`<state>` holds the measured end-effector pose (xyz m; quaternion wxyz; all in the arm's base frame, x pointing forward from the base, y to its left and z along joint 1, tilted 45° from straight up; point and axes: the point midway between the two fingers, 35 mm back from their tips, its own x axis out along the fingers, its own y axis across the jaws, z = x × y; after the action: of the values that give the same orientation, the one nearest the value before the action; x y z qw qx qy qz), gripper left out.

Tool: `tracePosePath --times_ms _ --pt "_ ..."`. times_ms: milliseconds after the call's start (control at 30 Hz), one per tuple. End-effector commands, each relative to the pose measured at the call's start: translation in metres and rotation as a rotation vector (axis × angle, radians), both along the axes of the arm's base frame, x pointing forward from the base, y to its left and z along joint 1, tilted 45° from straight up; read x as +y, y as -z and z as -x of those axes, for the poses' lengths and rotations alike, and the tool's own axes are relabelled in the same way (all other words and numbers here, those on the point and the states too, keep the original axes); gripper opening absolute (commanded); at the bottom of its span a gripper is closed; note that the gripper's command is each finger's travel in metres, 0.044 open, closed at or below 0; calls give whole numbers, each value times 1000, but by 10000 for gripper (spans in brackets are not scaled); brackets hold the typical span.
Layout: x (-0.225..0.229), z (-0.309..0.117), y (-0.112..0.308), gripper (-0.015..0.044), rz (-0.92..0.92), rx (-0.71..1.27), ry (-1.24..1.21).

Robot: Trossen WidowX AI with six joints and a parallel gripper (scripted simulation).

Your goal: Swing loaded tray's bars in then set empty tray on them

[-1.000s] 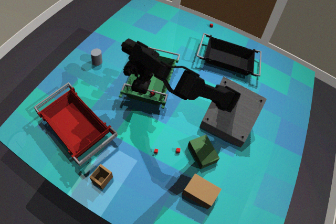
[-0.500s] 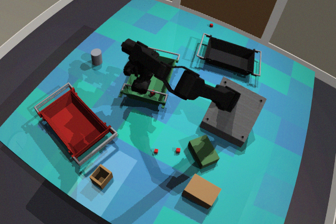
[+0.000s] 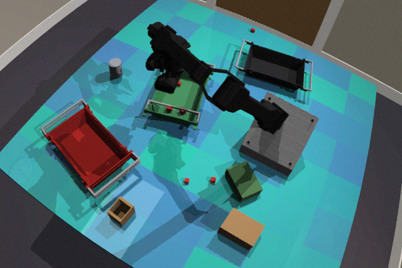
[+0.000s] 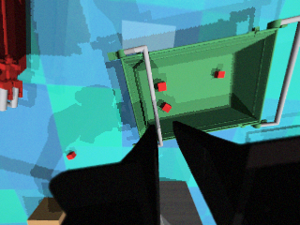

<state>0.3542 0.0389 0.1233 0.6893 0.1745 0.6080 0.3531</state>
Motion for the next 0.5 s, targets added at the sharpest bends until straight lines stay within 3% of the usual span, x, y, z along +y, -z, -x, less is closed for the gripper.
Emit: tracePosePath --times_ms 0,67,100,233,467 --pt "-40 9 -41 83 -1 8 13" --pt "-42 9 -43 83 -1 8 14" --pt "-23 3 -23 83 -1 0 12" --pt "-35 -15 0 83 3 -3 6" --pt "-78 -58 93 83 10 -12 -13"
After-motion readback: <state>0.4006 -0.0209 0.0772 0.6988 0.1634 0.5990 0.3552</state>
